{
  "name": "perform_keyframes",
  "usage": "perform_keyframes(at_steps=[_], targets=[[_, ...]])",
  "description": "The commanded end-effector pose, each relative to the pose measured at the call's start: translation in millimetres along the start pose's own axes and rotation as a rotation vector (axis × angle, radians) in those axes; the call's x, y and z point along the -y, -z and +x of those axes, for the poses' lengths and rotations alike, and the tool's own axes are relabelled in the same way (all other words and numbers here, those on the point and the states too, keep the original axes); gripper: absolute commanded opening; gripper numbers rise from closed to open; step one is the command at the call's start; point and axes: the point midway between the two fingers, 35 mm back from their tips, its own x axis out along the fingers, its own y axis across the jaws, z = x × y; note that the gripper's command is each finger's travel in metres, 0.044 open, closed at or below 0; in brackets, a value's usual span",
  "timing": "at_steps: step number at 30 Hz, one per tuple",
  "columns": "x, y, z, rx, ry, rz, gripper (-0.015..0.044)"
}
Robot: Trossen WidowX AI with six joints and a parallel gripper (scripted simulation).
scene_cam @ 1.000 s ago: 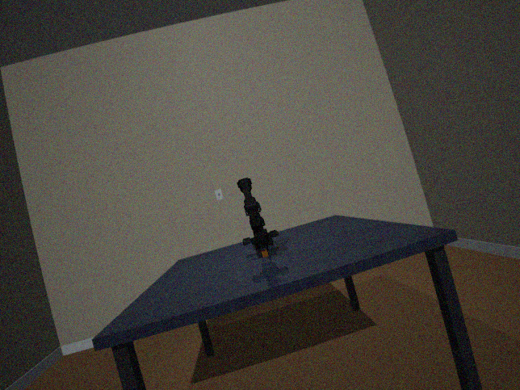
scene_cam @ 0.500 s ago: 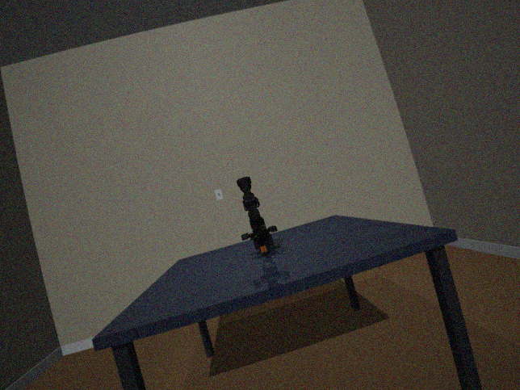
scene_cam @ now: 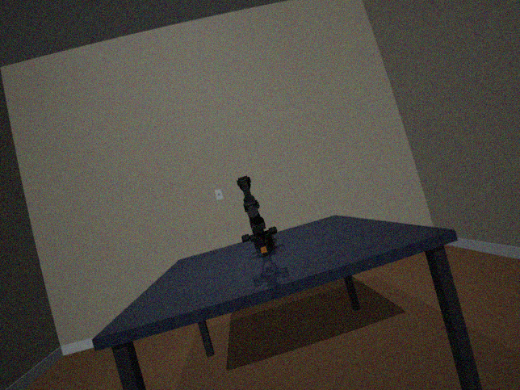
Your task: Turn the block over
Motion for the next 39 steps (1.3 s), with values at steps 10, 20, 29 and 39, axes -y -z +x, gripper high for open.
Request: perform_keyframes(at_steps=[10,20,29,39], targets=[[-0.4,5.4,-3.6,0.213,-0.002,-0.008,0.0000],[-0.4,2.7,8.4,0.284,-0.004,-0.006,0.0000],[-0.3,1.0,26.3,0.404,-0.006,-0.004,0.0000],[-0.3,4.6,34.8,0.536,-0.006,-0.003,0.0000]])
